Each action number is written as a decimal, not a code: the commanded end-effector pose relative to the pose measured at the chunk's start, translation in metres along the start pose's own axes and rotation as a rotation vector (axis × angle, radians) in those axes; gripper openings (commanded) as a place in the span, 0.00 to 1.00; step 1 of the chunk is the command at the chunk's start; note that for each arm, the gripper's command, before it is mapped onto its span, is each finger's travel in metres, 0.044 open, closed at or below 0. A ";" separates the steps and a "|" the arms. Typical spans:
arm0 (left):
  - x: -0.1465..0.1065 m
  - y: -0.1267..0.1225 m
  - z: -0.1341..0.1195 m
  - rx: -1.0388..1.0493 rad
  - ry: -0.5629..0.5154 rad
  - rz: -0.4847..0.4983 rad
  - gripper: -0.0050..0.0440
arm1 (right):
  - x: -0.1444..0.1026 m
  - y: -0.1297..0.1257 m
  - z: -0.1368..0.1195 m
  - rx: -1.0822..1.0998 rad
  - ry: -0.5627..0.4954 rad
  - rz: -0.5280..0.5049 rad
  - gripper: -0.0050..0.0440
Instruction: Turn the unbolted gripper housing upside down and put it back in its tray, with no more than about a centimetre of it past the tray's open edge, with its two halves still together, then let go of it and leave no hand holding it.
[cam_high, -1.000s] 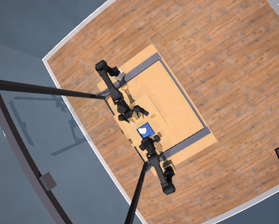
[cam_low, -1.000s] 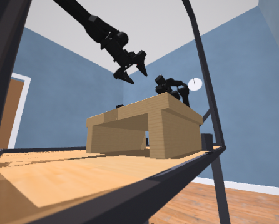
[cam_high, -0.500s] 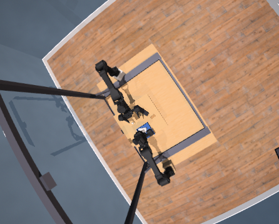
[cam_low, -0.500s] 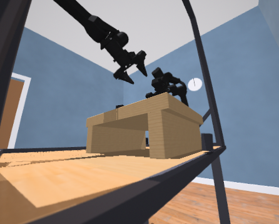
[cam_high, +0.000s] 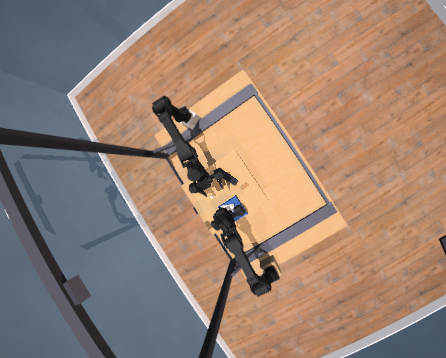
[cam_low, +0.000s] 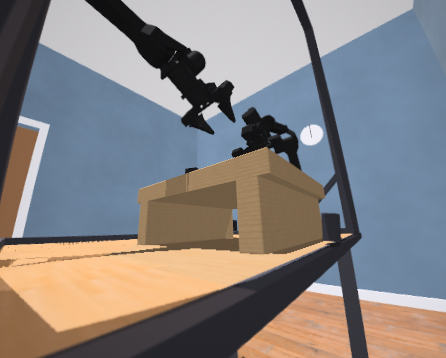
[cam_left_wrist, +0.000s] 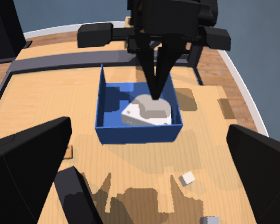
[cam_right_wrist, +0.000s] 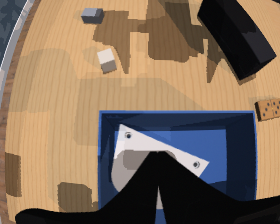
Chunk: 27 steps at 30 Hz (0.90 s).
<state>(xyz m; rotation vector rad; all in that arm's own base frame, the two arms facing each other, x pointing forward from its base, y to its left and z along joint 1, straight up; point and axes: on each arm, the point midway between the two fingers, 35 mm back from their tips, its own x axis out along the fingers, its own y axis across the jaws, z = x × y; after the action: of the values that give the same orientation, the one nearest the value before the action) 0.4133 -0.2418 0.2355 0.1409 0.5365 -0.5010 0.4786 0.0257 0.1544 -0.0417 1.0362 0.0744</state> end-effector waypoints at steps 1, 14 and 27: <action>-0.008 0.000 0.012 -0.003 -0.034 0.003 1.00 | -0.005 0.000 0.003 0.004 -0.019 -0.004 0.10; -0.008 0.000 0.012 -0.003 -0.034 0.003 1.00 | 0.003 0.000 -0.001 0.004 -0.019 -0.004 0.10; -0.008 0.000 0.012 -0.003 -0.034 0.003 1.00 | 0.011 0.000 -0.005 0.004 -0.019 -0.004 0.10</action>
<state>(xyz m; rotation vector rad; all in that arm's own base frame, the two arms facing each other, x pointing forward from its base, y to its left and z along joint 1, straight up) 0.4133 -0.2418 0.2355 0.1409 0.5365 -0.5010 0.4809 0.0258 0.1379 -0.0417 1.0319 0.0744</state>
